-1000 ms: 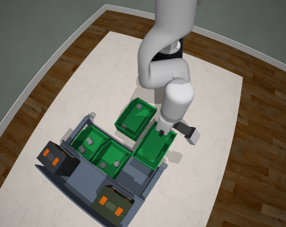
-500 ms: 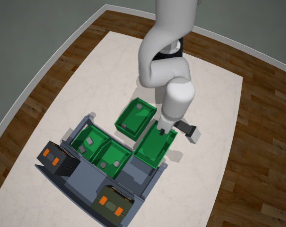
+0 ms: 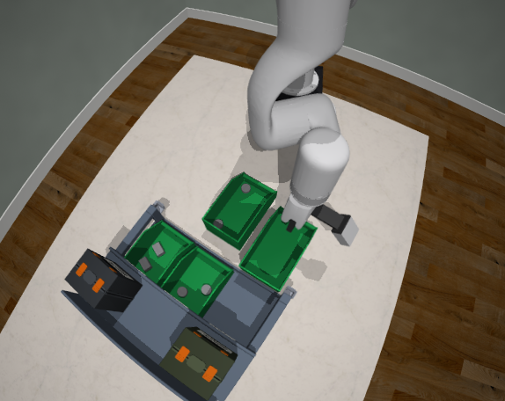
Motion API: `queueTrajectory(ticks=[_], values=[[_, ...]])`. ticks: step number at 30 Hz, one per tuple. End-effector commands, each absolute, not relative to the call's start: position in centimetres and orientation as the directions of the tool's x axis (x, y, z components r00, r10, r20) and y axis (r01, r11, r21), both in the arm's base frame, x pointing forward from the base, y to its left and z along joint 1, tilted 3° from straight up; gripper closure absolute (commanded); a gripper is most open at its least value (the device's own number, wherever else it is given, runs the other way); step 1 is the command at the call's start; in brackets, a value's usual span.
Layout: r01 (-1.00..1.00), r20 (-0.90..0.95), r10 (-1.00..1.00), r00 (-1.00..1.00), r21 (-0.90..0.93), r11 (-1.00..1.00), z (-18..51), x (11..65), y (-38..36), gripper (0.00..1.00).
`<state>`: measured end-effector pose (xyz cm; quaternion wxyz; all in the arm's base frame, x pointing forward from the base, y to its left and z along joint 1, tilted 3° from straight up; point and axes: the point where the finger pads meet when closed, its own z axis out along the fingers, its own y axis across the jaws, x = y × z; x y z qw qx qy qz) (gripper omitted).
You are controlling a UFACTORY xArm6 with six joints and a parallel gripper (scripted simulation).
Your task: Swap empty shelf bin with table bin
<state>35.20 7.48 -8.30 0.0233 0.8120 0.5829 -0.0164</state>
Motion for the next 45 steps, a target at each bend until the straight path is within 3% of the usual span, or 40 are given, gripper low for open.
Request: queueTrajectory(ticks=[1, 45], values=[[0.947, -0.053, 0.946, 0.32, 0.023, -0.319, -8.23, 34.81, 7.69, 1.0], [0.947, -0.053, 0.946, 0.32, 0.023, -0.319, -8.98, 34.17, 7.86, 1.0]])
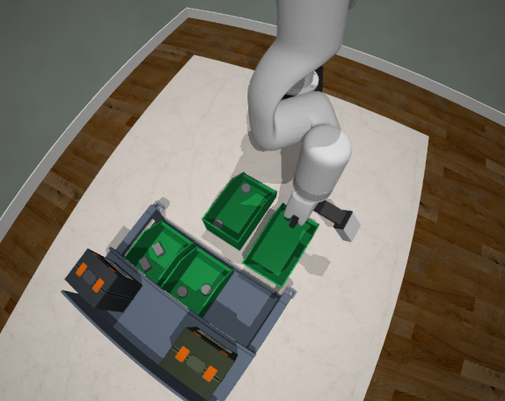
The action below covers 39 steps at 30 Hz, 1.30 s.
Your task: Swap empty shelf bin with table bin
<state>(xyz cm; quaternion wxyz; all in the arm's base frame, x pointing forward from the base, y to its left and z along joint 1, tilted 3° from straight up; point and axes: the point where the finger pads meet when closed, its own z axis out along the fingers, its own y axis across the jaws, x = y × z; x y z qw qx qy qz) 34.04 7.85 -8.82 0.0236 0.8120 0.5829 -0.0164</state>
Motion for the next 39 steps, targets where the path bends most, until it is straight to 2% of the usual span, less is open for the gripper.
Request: queueTrajectory(ticks=[1, 39], values=[[0.947, -0.053, 0.946, 0.32, 0.023, -0.319, -9.0, 34.2, 7.9, 1.0], [0.947, -0.053, 0.946, 0.32, 0.023, -0.319, -11.1, 34.2, 7.7, 1.0]])
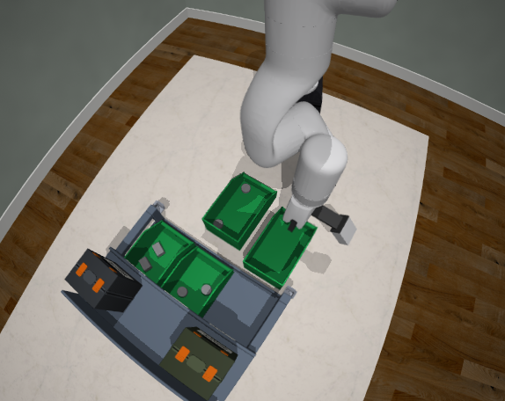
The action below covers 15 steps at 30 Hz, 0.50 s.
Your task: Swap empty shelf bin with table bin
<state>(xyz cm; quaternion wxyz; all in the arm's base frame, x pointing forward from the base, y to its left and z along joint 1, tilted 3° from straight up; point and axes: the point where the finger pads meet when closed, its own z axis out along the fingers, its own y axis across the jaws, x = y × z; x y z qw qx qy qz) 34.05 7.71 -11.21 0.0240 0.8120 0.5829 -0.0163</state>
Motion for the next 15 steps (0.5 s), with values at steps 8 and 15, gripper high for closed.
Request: queueTrajectory(ticks=[8, 15], values=[[0.947, -0.053, 0.946, 0.32, 0.023, -0.319, -11.14, 34.17, 7.74, 0.05], [0.947, -0.053, 0.946, 0.32, 0.023, -0.319, -11.14, 34.17, 7.74, 0.05]])
